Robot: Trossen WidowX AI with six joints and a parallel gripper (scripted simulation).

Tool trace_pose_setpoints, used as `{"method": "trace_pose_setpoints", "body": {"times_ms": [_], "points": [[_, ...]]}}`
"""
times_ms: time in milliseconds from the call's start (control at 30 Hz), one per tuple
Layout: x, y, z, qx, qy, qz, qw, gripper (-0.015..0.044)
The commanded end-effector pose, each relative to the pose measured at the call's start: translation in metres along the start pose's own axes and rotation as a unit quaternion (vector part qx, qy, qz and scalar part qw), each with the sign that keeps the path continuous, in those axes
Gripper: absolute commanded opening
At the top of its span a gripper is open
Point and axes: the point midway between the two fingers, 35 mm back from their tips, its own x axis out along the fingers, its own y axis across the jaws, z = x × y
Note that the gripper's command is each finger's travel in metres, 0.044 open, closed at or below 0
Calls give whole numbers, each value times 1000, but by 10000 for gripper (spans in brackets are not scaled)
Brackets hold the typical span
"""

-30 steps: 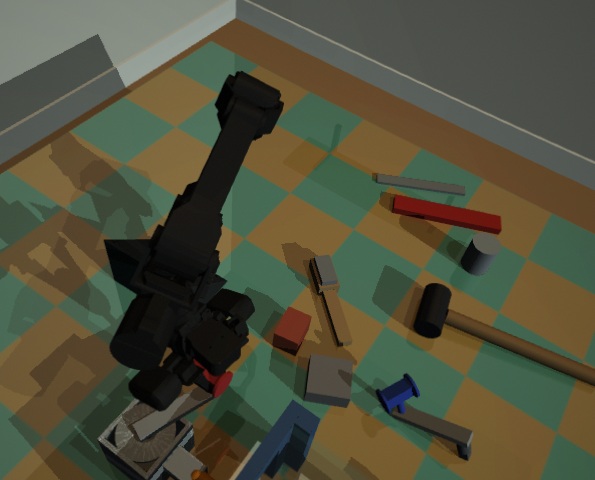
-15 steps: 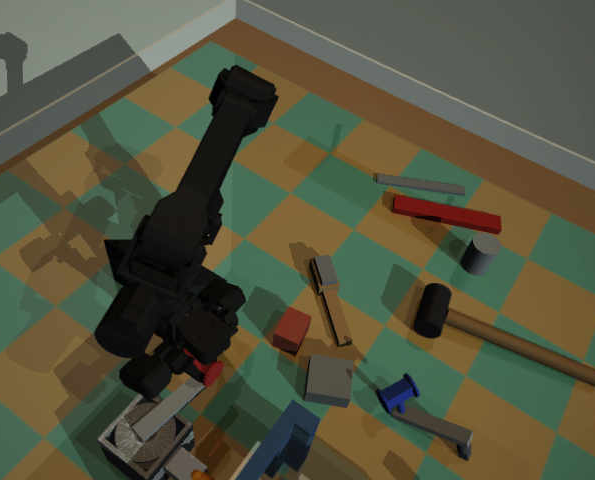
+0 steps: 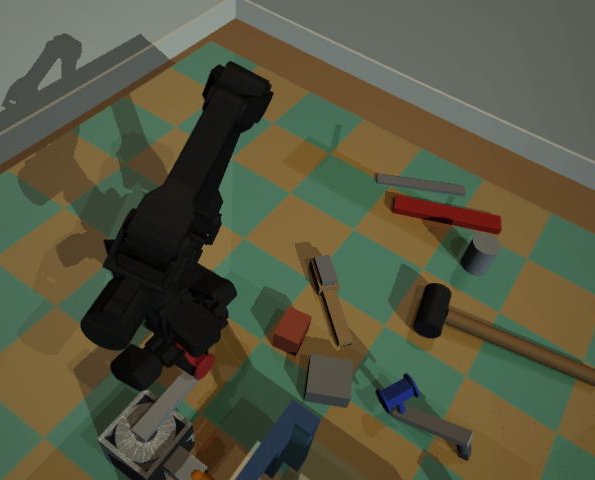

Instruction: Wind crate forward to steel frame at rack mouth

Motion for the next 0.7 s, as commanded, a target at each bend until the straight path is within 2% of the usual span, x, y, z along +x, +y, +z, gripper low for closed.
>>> {"method": "trace_pose_setpoints", "body": {"times_ms": [0,667], "points": [[-3,-2,-13,7,10,-3,1000,0],[-13,-9,-33,7,11,-3,1000,0]]}}
